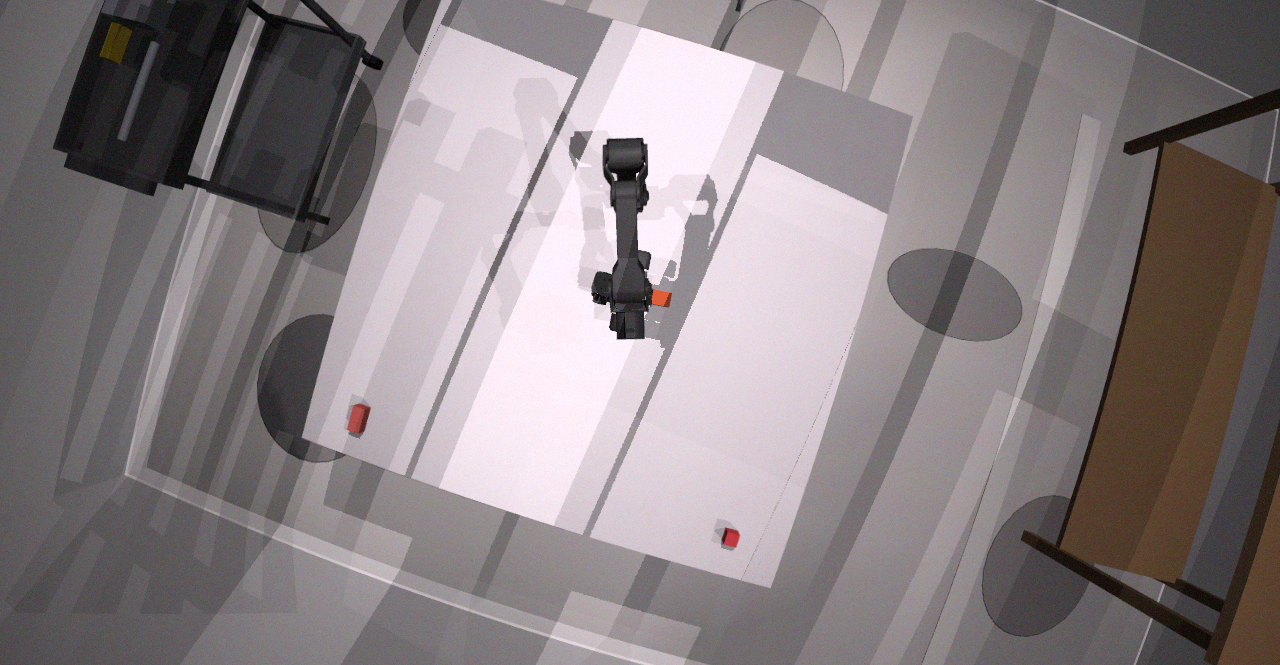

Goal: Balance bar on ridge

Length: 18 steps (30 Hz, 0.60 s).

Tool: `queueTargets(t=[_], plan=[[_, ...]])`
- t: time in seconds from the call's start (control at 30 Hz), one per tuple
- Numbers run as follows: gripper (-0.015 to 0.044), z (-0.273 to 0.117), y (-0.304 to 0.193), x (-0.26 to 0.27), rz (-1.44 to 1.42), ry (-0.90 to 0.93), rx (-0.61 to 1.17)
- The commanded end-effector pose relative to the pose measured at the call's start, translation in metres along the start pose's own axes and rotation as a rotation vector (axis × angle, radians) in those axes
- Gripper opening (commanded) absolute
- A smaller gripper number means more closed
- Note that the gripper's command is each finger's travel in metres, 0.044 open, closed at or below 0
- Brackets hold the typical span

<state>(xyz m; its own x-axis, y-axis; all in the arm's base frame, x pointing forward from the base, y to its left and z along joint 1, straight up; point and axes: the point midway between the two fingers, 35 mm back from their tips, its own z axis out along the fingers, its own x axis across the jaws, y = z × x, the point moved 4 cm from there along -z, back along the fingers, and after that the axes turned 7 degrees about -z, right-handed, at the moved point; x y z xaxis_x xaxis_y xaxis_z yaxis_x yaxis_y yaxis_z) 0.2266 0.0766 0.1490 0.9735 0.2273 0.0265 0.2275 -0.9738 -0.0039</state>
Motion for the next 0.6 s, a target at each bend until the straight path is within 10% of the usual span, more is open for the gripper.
queueTargets(t=[0.0, 0.57], plan=[[0.0000, 0.0022, 0.0003, -0.0002, 0.002, -0.001, -0.002], [0.0000, 0.0037, 0.0005, -0.0004, 0.002, -0.001, -0.002]])
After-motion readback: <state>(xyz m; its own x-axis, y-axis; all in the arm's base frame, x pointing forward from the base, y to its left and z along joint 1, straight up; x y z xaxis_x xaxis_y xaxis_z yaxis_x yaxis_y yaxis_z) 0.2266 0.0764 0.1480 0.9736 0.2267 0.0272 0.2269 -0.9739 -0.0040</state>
